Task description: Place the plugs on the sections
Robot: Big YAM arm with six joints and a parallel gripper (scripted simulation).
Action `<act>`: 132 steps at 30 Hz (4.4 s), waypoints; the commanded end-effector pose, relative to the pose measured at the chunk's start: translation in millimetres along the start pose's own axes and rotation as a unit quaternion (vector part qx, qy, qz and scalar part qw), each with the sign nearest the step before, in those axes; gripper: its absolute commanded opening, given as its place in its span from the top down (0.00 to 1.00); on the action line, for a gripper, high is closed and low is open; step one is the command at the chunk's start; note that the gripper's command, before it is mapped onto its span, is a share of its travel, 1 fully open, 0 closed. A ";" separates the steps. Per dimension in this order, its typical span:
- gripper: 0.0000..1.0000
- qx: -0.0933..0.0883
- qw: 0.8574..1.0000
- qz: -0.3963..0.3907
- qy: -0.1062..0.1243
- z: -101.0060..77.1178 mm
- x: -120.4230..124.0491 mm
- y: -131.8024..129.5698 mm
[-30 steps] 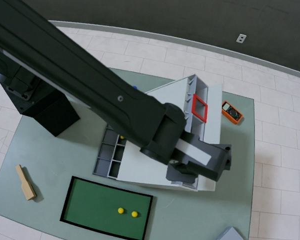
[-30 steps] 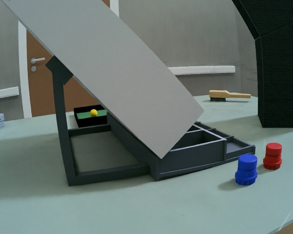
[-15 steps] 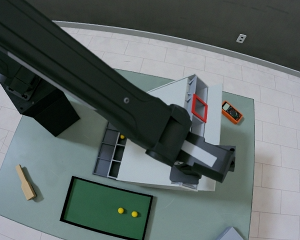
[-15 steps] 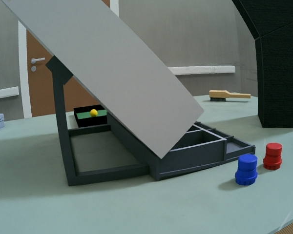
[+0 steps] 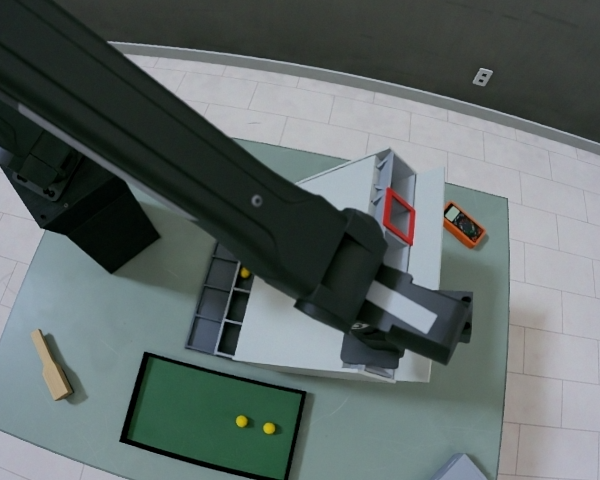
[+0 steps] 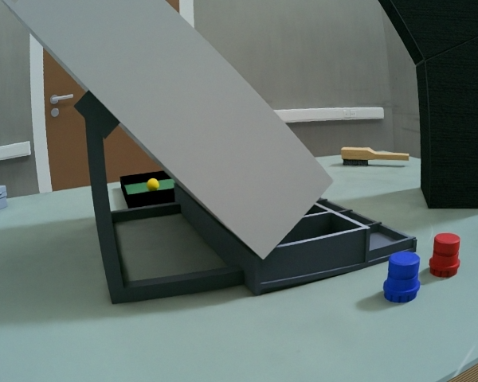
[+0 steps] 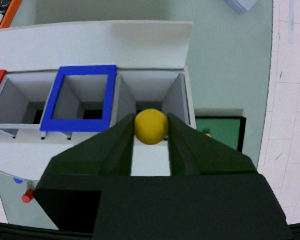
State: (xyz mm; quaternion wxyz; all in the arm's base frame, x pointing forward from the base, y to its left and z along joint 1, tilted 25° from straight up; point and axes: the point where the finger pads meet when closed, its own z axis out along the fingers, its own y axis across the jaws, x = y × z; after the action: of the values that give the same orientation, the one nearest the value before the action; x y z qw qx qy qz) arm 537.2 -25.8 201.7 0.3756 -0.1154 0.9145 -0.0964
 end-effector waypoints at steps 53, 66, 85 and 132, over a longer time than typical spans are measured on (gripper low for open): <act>1.00 -0.004 1.000 0.004 -0.022 -2.5 -29.8 -0.9; 1.00 -0.004 1.000 0.004 -0.021 -2.1 -35.0 -1.4; 1.00 -0.004 1.000 0.004 -0.022 12.0 -24.1 -1.2; 0.41 -0.007 1.000 0.004 -0.026 25.1 -10.8 1.1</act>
State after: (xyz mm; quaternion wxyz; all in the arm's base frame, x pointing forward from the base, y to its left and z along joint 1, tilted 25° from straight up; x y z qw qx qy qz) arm 559.6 -25.1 182.5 0.3903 -0.1163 0.9093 -0.0856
